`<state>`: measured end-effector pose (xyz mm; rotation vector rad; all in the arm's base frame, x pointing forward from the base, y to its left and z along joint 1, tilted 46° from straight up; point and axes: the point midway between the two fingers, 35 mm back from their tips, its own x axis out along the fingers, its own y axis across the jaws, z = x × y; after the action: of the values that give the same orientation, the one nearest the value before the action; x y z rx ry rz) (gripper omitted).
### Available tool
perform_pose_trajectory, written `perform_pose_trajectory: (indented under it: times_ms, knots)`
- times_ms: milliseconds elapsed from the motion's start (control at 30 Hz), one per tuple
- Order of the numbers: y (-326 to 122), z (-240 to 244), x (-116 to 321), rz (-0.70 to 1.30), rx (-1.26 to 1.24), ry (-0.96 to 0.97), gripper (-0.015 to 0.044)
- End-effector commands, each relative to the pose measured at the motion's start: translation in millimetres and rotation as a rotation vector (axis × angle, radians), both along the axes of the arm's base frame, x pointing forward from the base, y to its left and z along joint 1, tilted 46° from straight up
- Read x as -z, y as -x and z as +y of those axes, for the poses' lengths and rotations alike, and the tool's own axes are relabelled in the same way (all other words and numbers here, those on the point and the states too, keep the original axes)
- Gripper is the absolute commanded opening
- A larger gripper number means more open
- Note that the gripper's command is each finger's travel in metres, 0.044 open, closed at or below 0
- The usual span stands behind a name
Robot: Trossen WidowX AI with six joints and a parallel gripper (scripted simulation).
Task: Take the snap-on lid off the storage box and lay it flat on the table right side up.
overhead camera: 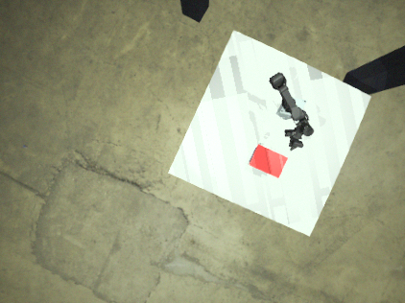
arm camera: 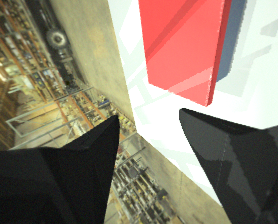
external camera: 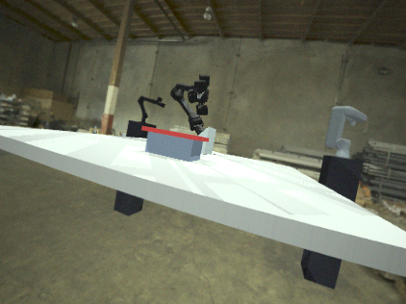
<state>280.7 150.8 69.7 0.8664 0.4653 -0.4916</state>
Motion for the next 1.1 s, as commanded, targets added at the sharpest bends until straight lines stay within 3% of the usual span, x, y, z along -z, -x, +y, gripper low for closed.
perform_pose_trajectory:
  times_ms: [0, 100, 533, 767, 1067]
  knots:
    - [-0.5, -43.7, 23.8, -0.006, 0.111, 0.128, 0.0235]
    - [1.5, -63.6, 32.7, -0.007, 0.161, 0.184, 0.0235]
    - [1.5, -63.6, 32.7, -0.007, 0.161, 0.184, 0.0235]
    - [3.1, -102.7, 71.6, -0.007, 0.161, 0.186, 0.0235]
    - [2.2, -104.6, 73.4, -0.007, 0.161, 0.186, 0.0235]
